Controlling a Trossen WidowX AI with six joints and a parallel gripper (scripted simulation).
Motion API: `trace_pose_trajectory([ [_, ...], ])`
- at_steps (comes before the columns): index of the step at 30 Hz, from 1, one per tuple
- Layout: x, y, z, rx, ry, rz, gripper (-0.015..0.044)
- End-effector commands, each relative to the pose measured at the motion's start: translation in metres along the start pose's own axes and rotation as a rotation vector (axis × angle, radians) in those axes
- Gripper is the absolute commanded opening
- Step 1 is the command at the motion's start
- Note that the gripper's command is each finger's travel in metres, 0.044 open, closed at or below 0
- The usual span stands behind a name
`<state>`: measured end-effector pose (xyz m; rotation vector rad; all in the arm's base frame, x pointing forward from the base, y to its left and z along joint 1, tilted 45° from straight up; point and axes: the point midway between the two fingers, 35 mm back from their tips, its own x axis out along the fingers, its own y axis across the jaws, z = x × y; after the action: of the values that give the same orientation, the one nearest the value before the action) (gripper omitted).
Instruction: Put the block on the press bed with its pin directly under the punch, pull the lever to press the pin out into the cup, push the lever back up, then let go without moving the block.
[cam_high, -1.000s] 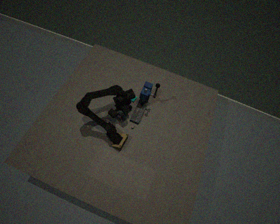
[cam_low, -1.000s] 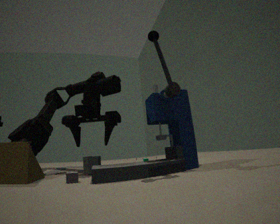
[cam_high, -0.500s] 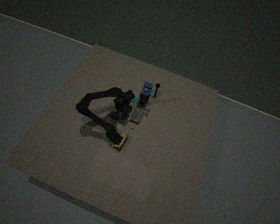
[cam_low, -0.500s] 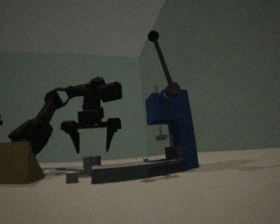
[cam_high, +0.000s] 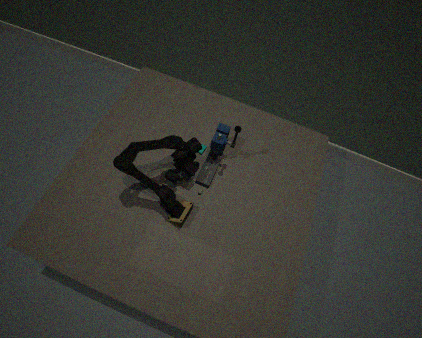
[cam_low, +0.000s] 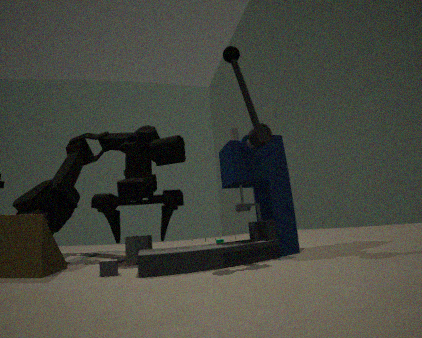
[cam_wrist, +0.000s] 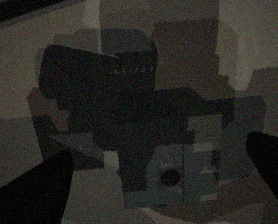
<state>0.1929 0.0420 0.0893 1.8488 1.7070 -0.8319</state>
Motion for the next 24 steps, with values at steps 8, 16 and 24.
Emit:
trace_pose_trajectory([
  [8, 0.017, -0.002, -0.001, 0.007, 0.008, -0.003, 0.0440],
  [16, 0.017, -0.002, -0.001, 0.007, 0.008, -0.003, 0.0256],
  [24, 0.017, -0.002, -0.001, 0.007, 0.008, -0.003, 0.0164],
])
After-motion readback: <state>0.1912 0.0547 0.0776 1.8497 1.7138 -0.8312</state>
